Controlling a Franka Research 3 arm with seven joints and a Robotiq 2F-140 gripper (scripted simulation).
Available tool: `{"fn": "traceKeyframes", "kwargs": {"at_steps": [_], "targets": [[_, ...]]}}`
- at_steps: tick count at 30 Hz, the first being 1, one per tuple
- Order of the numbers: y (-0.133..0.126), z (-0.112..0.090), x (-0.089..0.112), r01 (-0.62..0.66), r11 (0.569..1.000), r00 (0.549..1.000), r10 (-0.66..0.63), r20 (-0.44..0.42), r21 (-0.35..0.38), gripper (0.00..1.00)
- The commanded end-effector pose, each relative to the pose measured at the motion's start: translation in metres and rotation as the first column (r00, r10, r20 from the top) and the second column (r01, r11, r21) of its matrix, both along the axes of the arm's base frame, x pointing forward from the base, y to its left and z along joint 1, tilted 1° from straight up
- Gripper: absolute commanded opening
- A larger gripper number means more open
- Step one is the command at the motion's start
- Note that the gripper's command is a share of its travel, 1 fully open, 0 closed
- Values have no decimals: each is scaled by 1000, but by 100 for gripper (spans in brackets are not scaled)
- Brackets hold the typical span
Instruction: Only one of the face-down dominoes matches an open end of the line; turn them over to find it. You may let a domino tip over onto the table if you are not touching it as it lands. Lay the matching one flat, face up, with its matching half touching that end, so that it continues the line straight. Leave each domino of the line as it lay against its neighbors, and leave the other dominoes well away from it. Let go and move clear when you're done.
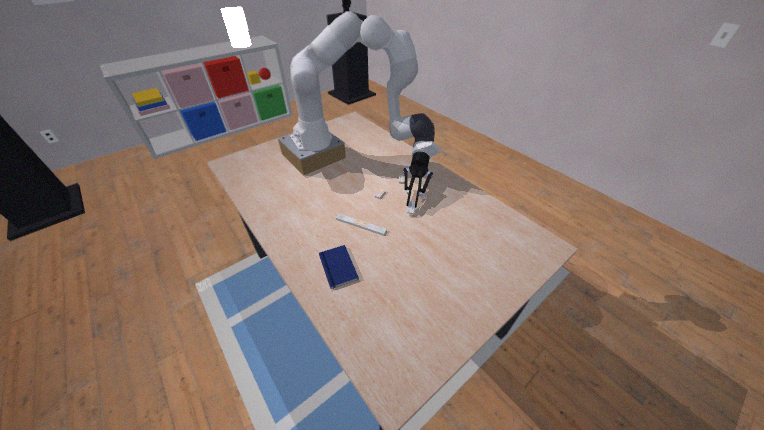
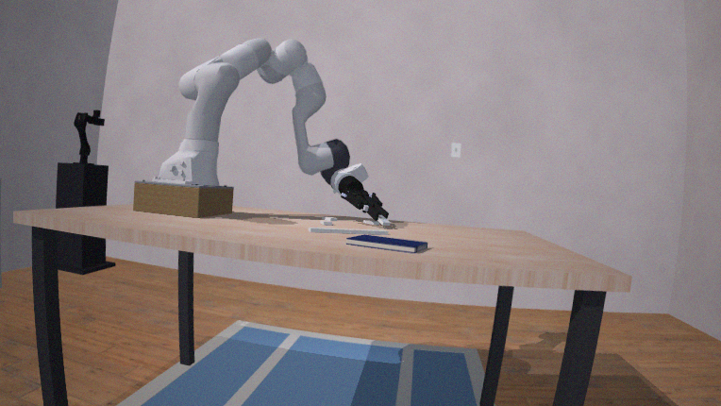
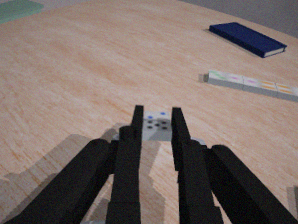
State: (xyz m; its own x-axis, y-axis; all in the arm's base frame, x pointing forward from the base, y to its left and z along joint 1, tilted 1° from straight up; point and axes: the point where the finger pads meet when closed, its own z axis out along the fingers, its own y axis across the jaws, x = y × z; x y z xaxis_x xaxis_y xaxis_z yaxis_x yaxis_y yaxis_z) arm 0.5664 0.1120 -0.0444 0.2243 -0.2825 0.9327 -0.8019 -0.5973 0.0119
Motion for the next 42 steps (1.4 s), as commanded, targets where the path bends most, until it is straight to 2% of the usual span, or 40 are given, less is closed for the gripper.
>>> {"fn": "traceKeyframes", "kwargs": {"at_steps": [1, 21, 42], "targets": [[-2, 2, 0, 16, 1000, 999, -15, 29, -9, 22], [-1, -1, -1, 17, 999, 998, -14, 57, -46, 22], [-1, -1, -1, 17, 998, 998, -14, 63, -54, 22]]}}
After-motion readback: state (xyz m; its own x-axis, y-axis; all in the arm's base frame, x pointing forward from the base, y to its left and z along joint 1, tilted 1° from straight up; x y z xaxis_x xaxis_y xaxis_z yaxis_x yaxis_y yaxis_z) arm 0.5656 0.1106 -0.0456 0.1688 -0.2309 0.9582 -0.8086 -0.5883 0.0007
